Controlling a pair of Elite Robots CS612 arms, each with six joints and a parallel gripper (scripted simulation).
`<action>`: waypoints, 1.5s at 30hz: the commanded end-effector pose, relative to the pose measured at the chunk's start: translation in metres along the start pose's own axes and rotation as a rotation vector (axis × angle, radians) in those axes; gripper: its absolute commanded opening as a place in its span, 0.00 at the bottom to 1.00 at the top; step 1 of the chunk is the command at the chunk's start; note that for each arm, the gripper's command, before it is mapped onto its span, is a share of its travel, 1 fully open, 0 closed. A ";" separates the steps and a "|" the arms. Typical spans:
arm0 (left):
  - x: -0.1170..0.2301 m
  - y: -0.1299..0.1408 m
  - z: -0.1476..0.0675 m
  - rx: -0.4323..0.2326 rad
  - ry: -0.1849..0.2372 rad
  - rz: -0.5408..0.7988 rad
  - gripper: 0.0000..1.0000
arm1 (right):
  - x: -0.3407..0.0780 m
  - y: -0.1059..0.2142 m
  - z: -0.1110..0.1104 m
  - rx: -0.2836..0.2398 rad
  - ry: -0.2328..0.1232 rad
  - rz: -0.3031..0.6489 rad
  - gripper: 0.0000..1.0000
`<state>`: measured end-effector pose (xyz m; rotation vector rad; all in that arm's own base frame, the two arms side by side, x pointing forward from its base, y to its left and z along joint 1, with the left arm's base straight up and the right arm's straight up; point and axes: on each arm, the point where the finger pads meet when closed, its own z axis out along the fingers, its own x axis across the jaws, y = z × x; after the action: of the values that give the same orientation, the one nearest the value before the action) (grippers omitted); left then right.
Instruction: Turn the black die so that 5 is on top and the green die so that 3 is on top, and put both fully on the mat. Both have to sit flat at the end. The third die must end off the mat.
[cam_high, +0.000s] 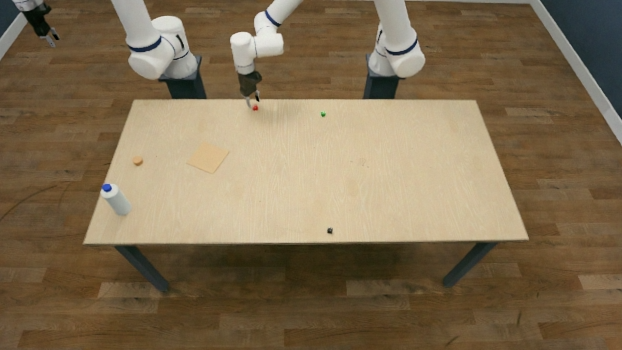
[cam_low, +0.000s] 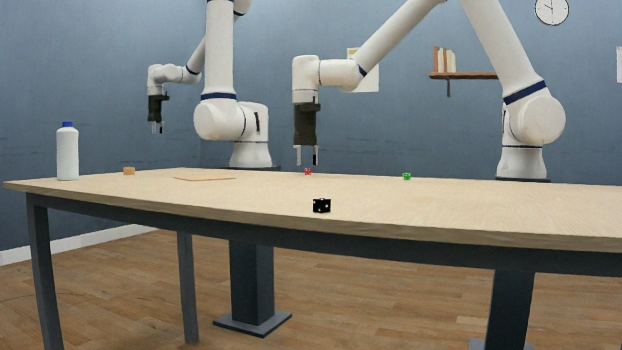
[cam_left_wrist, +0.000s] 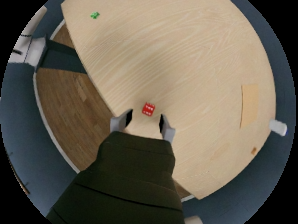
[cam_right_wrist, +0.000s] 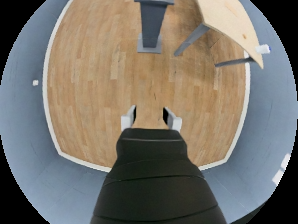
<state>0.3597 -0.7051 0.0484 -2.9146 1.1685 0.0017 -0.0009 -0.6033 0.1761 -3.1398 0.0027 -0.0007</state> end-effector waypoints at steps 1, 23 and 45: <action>0.000 -0.001 -0.001 -0.001 0.002 0.000 1.00 | 0.000 0.001 -0.001 -0.002 0.000 0.000 1.00; -0.051 -0.064 -0.001 -0.001 0.002 0.000 1.00 | 0.000 0.001 -0.001 -0.002 0.000 0.000 1.00; -0.143 -0.180 -0.001 -0.001 0.002 0.000 1.00 | 0.000 0.001 -0.001 -0.002 0.000 0.000 1.00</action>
<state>0.3790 -0.4980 0.0477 -2.9146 1.1677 0.0023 -0.0009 -0.6033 0.1761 -3.1398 0.0027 -0.0007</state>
